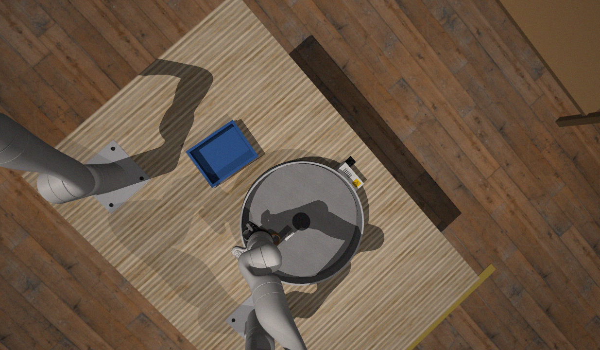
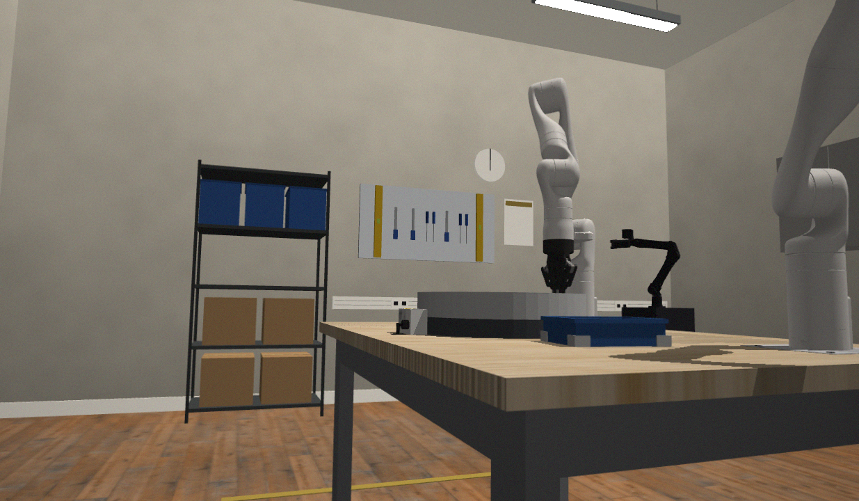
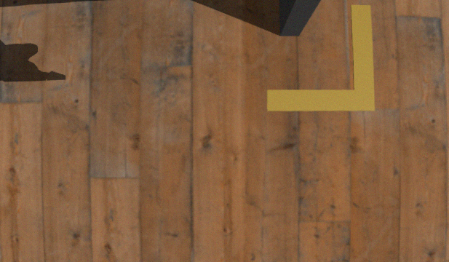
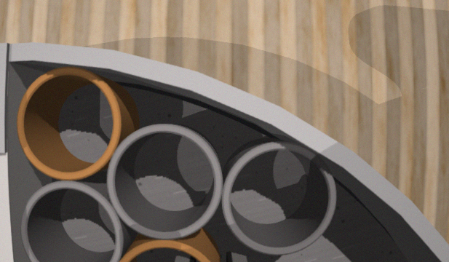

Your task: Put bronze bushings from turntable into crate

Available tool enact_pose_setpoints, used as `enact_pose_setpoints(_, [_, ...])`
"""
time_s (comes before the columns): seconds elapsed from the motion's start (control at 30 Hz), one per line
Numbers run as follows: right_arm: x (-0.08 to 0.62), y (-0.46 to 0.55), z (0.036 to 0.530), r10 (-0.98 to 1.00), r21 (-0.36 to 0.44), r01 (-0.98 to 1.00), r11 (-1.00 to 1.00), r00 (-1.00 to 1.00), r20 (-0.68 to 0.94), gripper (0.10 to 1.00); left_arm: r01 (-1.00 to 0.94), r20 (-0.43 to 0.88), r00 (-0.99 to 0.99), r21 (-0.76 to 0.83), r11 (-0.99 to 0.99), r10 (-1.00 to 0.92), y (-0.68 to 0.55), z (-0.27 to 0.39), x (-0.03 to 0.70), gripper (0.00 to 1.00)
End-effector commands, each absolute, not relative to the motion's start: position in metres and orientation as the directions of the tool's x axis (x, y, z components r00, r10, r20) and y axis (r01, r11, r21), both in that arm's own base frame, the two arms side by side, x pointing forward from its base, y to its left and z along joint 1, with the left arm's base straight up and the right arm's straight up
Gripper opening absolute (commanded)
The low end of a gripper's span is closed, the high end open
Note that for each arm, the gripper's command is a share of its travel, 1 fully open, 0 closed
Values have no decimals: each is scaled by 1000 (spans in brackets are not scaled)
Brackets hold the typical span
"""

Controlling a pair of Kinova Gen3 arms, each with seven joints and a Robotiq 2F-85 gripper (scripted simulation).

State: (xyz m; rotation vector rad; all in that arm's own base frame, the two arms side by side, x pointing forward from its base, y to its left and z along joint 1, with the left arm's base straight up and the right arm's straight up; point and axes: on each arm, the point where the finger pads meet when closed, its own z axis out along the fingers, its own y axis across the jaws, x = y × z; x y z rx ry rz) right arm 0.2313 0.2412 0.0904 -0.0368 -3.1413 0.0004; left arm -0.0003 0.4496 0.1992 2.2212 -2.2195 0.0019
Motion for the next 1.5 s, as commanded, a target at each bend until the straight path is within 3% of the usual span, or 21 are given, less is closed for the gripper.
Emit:
enact_pose_setpoints(0.0, [232, 242, 91, 23, 1, 23, 1000, -1000, -1, 213, -1000, 0, 1, 0, -1, -1000, 450, 200, 0, 1000])
enact_pose_setpoints(1.1, [232, 242, 91, 23, 1, 23, 1000, -1000, -1, 213, -1000, 0, 1, 0, -1, -1000, 450, 200, 0, 1000])
enact_pose_setpoints(1.13, [232, 242, 91, 23, 1, 23, 1000, -1000, -1, 99, -1000, 0, 1, 0, -1, -1000, 450, 200, 0, 1000])
enact_pose_setpoints(1.47, [232, 242, 91, 23, 1, 23, 1000, -1000, -1, 99, -1000, 0, 1, 0, -1, -1000, 450, 200, 0, 1000])
